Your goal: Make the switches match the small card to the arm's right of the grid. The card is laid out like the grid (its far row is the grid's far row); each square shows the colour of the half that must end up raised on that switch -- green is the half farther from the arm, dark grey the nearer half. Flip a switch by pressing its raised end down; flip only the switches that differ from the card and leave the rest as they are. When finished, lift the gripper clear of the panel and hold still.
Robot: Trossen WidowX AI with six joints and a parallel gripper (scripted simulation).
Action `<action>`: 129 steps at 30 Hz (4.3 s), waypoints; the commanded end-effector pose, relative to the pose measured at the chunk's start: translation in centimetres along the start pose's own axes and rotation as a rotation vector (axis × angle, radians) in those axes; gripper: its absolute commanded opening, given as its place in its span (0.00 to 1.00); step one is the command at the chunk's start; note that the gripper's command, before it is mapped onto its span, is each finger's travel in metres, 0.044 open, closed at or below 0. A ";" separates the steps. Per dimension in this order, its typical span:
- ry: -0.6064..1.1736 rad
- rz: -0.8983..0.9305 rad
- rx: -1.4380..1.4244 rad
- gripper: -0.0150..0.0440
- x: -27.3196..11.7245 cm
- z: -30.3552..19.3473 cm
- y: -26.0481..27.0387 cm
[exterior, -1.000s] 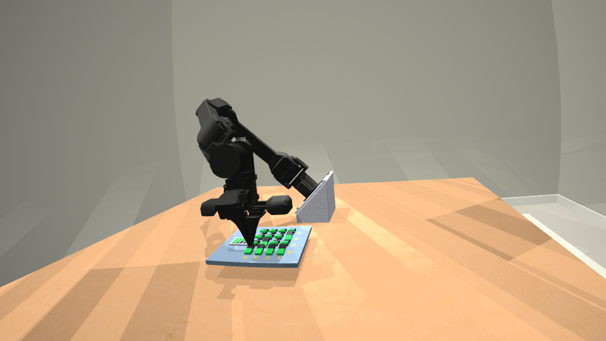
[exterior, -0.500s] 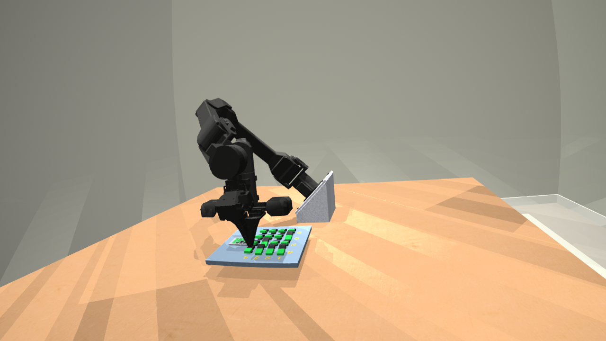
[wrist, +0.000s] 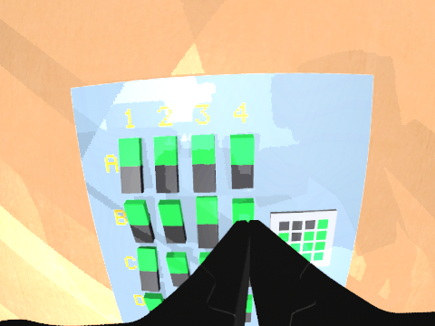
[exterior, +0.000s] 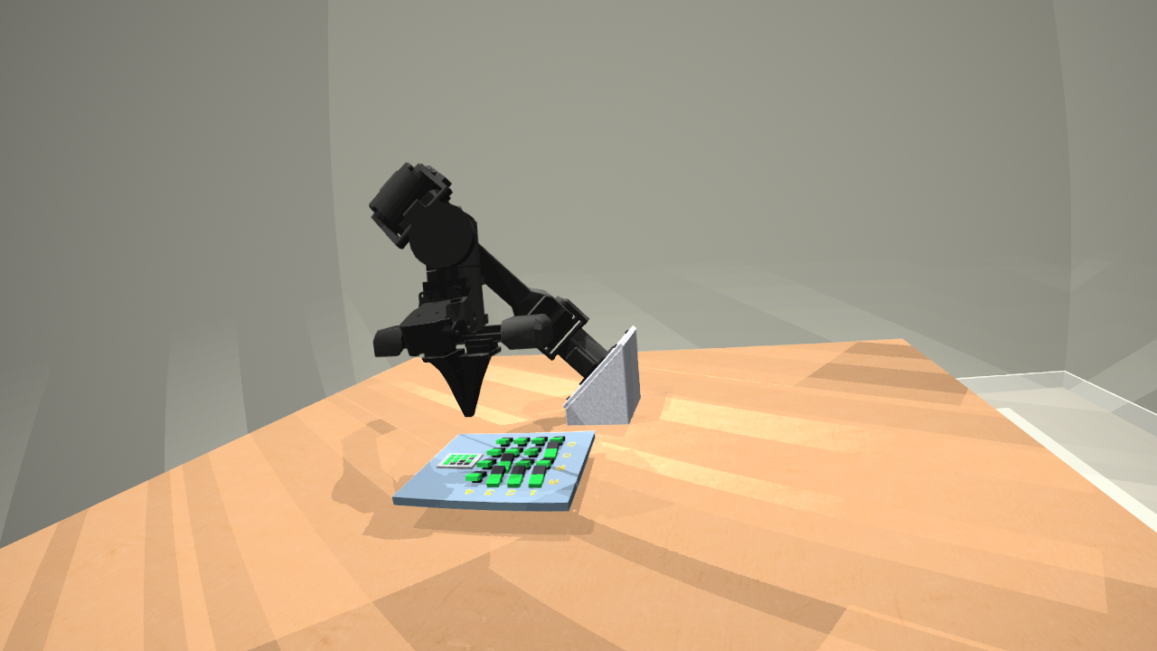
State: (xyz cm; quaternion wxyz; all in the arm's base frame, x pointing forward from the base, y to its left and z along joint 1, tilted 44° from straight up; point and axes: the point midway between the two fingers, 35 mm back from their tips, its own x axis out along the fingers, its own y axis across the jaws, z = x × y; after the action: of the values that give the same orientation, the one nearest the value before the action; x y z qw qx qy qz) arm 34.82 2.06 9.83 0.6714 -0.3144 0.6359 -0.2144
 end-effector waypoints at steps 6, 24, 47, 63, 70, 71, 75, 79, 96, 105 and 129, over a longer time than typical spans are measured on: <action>0.019 0.003 -0.005 0.25 -0.1 -2.3 4.5; 0.044 0.001 -0.005 0.25 4.7 -2.3 4.4; 0.044 0.000 -0.005 0.25 5.8 -2.4 4.4; 0.044 0.000 -0.005 0.25 5.9 -2.4 4.4; 0.044 0.000 -0.005 0.25 6.0 -2.4 4.4; 0.044 0.000 -0.005 0.25 6.0 -2.4 4.4; 0.044 0.000 -0.005 0.25 6.0 -2.4 4.4; 0.044 0.000 -0.005 0.25 6.1 -2.4 4.4; 0.044 0.000 -0.005 0.25 6.3 -2.4 4.4; 0.044 0.000 -0.005 0.25 6.4 -2.4 4.4; -0.005 0.001 -0.006 0.25 3.2 -4.3 2.1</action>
State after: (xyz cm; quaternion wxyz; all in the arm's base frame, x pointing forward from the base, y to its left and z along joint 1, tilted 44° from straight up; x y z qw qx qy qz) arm 30.83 2.14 6.99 0.6717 -0.3140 0.6371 -0.2105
